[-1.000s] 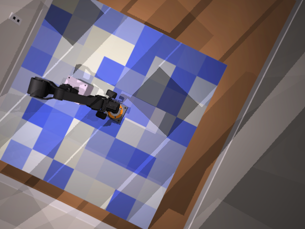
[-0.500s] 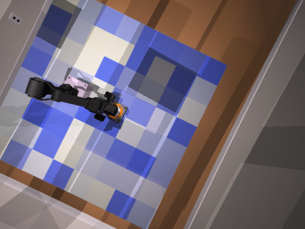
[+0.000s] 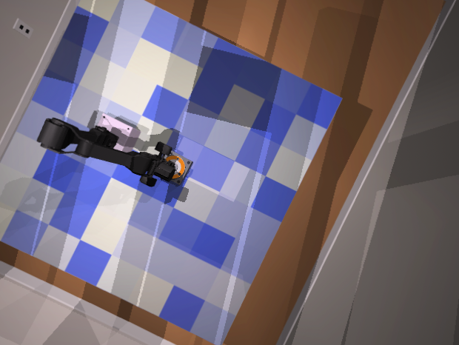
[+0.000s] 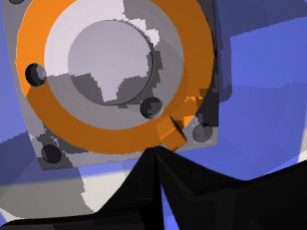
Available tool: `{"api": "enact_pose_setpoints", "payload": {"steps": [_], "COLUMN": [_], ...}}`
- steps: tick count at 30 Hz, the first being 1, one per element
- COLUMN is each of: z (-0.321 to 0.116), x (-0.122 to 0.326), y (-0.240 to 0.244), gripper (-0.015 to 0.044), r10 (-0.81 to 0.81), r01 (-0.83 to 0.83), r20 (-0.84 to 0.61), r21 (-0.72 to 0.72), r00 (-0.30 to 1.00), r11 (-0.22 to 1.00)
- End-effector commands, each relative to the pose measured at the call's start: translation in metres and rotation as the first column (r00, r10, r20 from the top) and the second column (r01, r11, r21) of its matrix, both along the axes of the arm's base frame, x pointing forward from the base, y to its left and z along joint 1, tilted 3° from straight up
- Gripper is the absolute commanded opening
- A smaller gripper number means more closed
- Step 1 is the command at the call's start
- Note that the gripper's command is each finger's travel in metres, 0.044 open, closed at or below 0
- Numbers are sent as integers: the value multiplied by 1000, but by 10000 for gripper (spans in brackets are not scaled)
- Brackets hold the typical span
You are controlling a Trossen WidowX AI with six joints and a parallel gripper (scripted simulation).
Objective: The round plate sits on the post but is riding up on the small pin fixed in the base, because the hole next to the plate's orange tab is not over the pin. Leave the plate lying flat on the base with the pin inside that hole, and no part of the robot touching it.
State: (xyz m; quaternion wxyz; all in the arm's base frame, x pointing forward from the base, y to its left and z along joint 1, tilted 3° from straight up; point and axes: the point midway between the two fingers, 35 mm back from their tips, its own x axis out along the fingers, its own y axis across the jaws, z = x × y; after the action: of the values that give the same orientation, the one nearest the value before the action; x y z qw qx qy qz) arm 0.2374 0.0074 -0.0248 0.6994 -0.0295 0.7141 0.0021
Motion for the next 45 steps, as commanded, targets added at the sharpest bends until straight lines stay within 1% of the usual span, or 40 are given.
{"api": "enact_pose_setpoints", "payload": {"steps": [1,21,45], "z": [1,6,9], "x": [5,24,38], "y": [-6,-28,-34], "gripper": [0,0,0], "r10": [-2,-2,-2], "r01": [2,2,2], "r20": [3,5,6], "r21": [-5,-7,-7], "r00": [1000,1000,1000], "r11": [1000,1000,1000]}}
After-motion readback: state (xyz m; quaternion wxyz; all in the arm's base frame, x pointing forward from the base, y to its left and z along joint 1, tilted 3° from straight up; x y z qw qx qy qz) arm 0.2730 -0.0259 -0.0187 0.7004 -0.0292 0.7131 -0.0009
